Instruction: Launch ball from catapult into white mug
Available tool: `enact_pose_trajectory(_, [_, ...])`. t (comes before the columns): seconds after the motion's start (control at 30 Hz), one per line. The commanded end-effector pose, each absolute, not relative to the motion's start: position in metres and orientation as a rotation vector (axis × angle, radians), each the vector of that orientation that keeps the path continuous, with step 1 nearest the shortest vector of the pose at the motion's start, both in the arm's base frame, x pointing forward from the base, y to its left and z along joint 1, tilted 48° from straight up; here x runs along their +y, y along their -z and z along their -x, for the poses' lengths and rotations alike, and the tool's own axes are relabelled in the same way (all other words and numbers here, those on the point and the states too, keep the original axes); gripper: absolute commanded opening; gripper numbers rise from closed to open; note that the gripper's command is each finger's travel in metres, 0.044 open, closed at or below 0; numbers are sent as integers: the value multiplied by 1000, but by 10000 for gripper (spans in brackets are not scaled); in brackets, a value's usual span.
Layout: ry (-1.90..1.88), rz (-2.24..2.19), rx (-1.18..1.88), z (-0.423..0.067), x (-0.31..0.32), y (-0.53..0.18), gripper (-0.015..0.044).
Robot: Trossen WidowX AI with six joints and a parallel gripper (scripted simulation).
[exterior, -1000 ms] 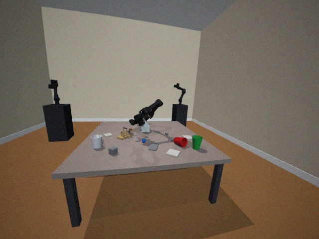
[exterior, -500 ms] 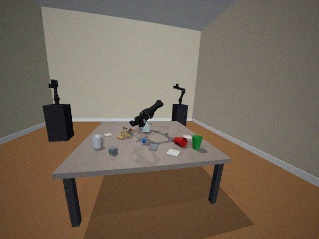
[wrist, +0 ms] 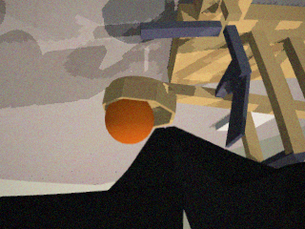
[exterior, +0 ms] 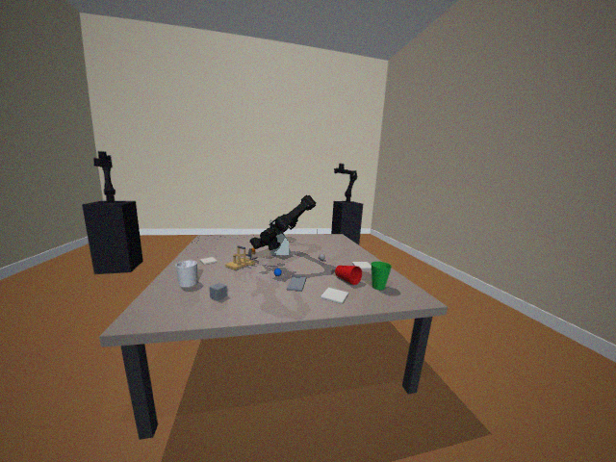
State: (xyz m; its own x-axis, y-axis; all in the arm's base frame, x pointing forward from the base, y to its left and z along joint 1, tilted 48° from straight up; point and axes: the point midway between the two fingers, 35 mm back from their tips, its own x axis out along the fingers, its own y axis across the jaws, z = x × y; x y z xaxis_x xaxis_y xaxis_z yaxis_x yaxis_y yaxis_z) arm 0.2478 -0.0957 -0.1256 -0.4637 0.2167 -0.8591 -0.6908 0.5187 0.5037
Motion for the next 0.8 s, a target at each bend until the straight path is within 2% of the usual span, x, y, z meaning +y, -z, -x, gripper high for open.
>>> enact_pose_trajectory(0.0, [-1124, 389, 1750, -247, -89, 132, 0])
enact_pose_trajectory(0.77, [-1127, 386, 1750, -246, -60, 157, 0])
